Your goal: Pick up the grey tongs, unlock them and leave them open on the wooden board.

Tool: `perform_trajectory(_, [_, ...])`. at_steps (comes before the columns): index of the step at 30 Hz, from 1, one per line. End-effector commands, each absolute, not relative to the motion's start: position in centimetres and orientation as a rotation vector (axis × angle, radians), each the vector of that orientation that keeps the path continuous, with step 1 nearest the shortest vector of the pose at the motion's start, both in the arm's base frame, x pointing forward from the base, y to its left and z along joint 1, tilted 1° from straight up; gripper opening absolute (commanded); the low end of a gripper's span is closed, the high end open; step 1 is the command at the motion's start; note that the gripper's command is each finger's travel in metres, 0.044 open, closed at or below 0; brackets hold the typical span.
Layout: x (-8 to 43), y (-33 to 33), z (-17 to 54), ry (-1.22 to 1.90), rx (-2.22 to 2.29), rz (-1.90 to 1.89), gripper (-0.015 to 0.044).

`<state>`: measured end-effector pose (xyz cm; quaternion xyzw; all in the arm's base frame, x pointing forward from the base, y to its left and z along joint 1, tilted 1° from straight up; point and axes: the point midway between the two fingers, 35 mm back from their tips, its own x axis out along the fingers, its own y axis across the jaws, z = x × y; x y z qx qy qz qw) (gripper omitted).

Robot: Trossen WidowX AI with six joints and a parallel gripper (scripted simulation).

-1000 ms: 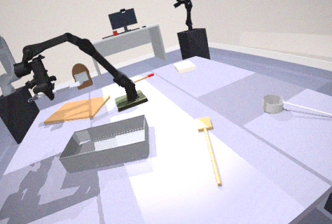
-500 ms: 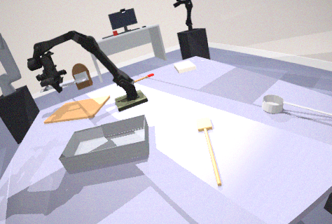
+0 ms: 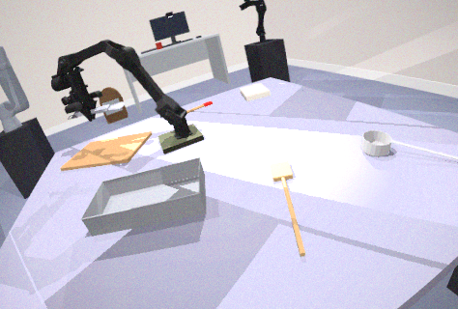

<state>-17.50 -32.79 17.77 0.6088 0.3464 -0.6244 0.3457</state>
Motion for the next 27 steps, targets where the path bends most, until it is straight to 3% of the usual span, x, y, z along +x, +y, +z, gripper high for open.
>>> perform_trajectory(1, [-17.4, -32.7, 18.0, 0.892, 1.556, -1.63, -0.015])
perform_trajectory(27, [-17.7, -33.6, 19.4, 0.67, 1.121, -1.861, -0.015])
